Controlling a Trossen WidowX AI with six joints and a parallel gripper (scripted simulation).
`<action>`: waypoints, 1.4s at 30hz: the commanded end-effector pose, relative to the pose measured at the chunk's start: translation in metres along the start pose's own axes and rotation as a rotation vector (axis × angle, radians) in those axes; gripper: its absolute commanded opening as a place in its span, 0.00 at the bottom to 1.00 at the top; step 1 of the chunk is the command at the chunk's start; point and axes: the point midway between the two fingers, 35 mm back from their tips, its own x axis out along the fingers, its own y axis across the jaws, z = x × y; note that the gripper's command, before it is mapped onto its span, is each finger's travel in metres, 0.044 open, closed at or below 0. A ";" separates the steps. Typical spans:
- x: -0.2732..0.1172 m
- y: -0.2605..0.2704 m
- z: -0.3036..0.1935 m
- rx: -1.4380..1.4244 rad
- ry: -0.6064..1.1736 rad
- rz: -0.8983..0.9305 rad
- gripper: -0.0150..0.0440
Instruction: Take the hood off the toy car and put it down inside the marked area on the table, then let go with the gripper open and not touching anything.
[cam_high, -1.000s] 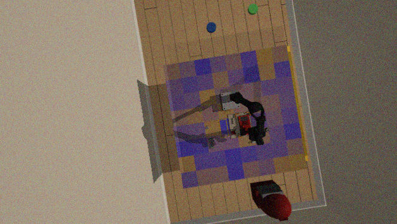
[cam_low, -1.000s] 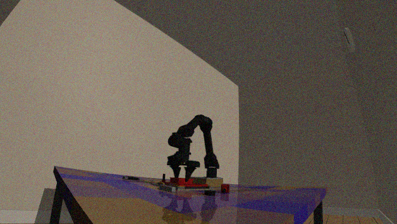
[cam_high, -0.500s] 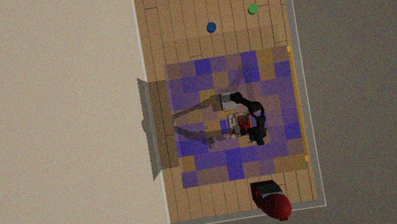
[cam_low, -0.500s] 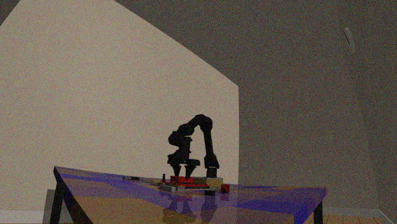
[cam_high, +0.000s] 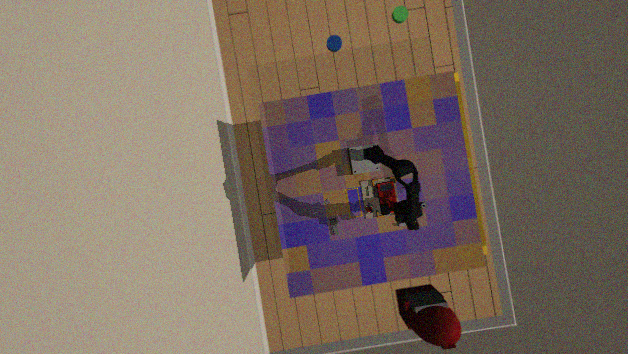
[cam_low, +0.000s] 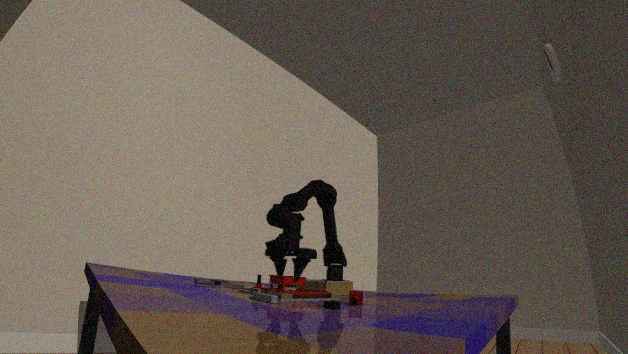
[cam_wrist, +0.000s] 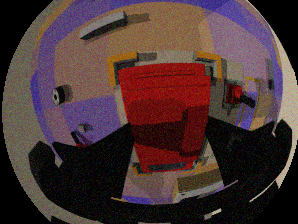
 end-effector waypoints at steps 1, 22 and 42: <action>-0.005 0.000 0.002 0.001 -0.006 0.002 0.25; -0.055 0.000 0.001 0.001 -0.006 0.001 0.25; -0.049 -0.095 0.001 -0.001 -0.002 -0.006 0.25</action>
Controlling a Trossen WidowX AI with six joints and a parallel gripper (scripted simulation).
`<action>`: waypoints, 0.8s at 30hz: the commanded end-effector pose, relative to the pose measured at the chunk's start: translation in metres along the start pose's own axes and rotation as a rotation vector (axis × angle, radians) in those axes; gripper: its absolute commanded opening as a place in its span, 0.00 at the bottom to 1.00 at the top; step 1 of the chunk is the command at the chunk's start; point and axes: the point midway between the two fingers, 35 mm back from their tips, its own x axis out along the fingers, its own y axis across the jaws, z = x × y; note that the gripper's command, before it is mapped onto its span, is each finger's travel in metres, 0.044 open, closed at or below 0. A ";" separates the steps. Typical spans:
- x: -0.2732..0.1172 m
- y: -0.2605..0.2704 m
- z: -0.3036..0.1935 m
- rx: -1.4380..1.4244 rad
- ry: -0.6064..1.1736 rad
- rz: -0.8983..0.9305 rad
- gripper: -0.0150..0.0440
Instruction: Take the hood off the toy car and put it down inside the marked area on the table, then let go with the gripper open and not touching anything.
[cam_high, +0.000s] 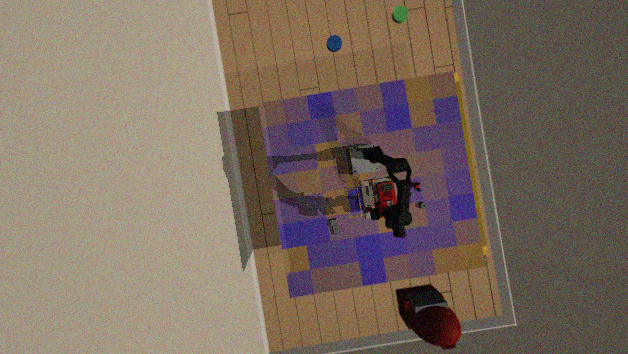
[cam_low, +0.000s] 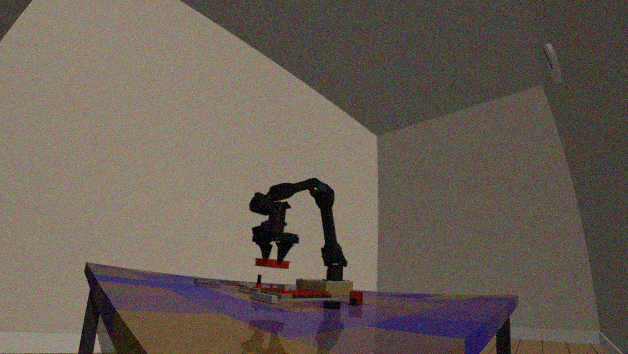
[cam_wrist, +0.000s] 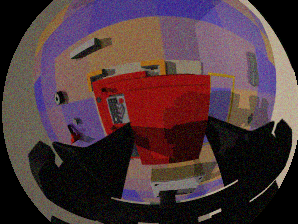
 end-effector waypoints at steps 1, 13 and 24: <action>0.000 -0.022 -0.005 -0.004 0.005 0.001 0.25; -0.003 -0.081 -0.019 -0.003 0.005 -0.004 0.25; -0.006 -0.131 -0.041 -0.003 0.005 -0.009 0.25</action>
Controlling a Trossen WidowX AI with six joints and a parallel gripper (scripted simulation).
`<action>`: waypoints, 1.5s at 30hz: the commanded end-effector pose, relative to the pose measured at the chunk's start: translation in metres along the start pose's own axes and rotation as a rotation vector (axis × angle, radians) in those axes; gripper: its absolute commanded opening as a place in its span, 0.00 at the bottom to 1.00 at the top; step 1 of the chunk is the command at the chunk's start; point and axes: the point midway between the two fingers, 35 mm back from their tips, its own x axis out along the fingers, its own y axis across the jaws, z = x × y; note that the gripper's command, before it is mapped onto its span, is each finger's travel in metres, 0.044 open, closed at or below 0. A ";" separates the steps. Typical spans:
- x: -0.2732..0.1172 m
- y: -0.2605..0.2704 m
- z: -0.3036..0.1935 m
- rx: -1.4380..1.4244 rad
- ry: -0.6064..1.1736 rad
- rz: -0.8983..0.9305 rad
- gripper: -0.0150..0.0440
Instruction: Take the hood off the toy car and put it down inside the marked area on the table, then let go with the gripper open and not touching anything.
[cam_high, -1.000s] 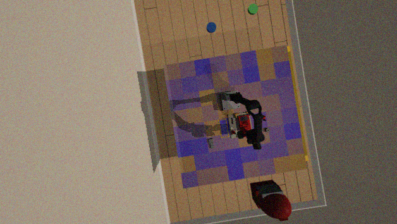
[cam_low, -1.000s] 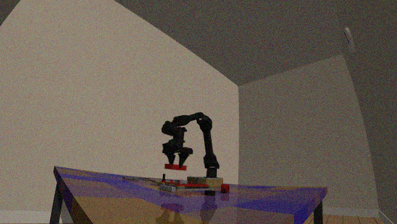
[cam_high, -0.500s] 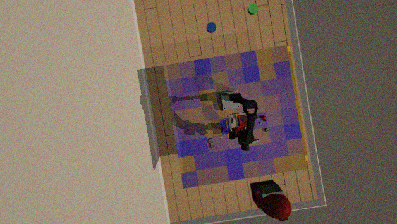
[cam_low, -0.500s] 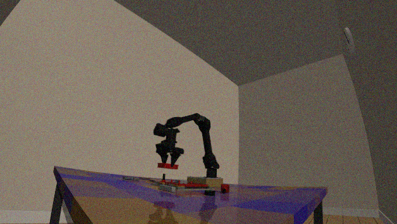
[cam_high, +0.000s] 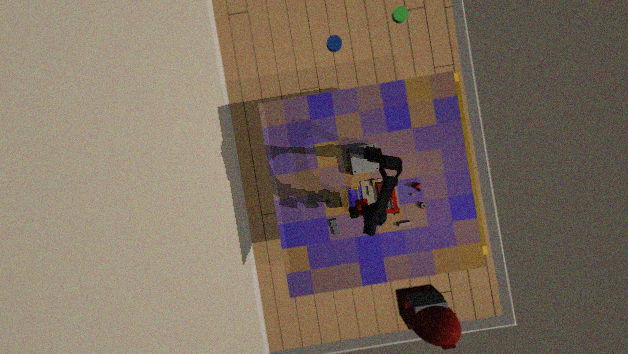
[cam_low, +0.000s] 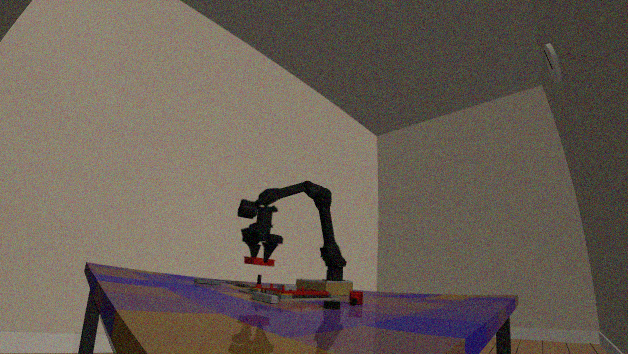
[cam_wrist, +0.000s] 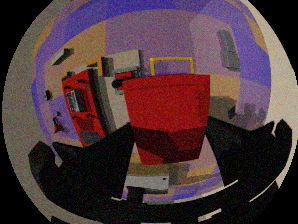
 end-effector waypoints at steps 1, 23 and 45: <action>0.000 -0.018 -0.012 -0.004 0.004 0.003 0.25; 0.013 -0.025 -0.015 -0.004 0.004 0.002 0.25; 0.032 -0.025 -0.014 -0.004 0.004 0.002 0.25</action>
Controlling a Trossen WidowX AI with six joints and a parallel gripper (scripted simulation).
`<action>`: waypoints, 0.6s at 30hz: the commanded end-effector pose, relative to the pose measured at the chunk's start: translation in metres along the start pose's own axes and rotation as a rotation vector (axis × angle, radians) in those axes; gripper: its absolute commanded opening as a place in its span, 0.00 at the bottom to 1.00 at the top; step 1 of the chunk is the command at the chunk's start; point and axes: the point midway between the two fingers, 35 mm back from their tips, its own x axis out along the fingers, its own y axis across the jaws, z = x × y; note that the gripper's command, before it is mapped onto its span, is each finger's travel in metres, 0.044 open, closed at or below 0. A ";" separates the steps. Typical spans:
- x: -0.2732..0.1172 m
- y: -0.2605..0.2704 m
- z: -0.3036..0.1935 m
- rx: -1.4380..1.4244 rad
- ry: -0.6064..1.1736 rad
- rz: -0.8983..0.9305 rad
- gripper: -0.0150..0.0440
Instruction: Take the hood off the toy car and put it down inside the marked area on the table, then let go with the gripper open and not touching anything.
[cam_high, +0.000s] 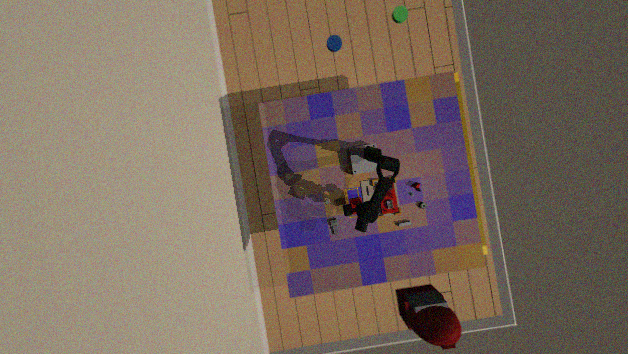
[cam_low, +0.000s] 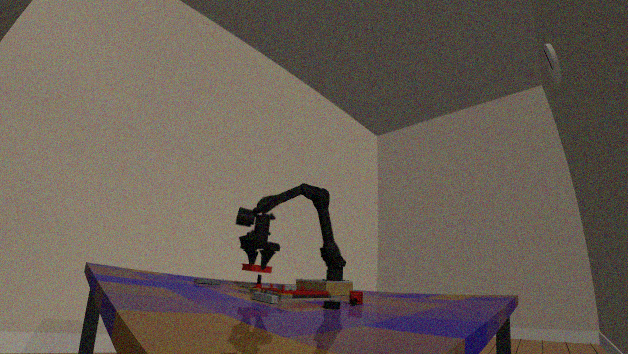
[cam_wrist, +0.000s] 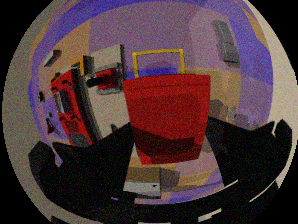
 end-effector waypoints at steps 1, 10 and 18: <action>0.006 0.001 -0.002 -0.006 0.007 0.006 0.25; 0.014 0.001 -0.002 -0.006 0.007 0.006 0.25; 0.021 0.001 -0.002 -0.006 0.008 0.006 0.25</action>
